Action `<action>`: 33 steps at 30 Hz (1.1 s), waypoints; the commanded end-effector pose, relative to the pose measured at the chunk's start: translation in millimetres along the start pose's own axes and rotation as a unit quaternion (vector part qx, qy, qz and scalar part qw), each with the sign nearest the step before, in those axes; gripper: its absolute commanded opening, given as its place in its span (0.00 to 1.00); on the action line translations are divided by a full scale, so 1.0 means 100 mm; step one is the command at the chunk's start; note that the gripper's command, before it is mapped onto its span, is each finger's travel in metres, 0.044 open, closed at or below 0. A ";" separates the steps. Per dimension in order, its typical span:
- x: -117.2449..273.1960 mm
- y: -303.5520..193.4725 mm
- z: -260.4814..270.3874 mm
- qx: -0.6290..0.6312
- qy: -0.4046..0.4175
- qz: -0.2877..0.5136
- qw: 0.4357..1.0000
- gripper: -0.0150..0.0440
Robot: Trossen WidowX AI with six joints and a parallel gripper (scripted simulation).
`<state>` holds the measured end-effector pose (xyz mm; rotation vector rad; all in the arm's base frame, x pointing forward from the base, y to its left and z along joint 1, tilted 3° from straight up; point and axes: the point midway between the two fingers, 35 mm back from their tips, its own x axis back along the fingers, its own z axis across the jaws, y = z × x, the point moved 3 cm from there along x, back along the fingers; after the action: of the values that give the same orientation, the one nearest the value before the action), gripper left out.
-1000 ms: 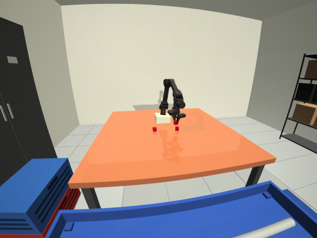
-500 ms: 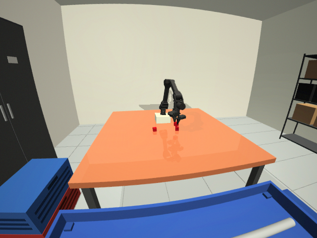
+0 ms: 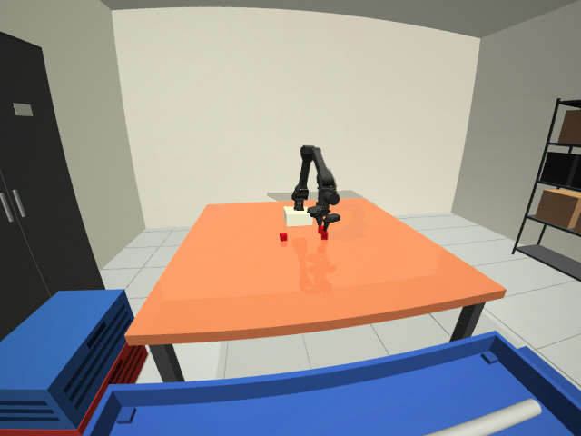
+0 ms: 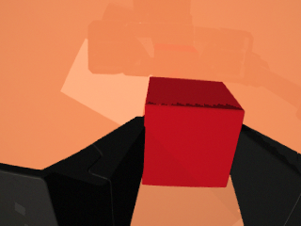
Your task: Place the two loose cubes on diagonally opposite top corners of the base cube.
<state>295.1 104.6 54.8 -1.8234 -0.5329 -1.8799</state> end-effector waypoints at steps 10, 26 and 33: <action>-0.03 -0.01 -0.01 0.000 -0.001 0.002 1.000 0.43; -0.03 -0.01 -0.01 0.000 -0.001 0.002 1.000 0.60; 0.05 0.00 0.00 0.000 -0.001 0.000 1.000 0.60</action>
<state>293.8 104.2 53.8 -1.8304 -0.5327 -1.8734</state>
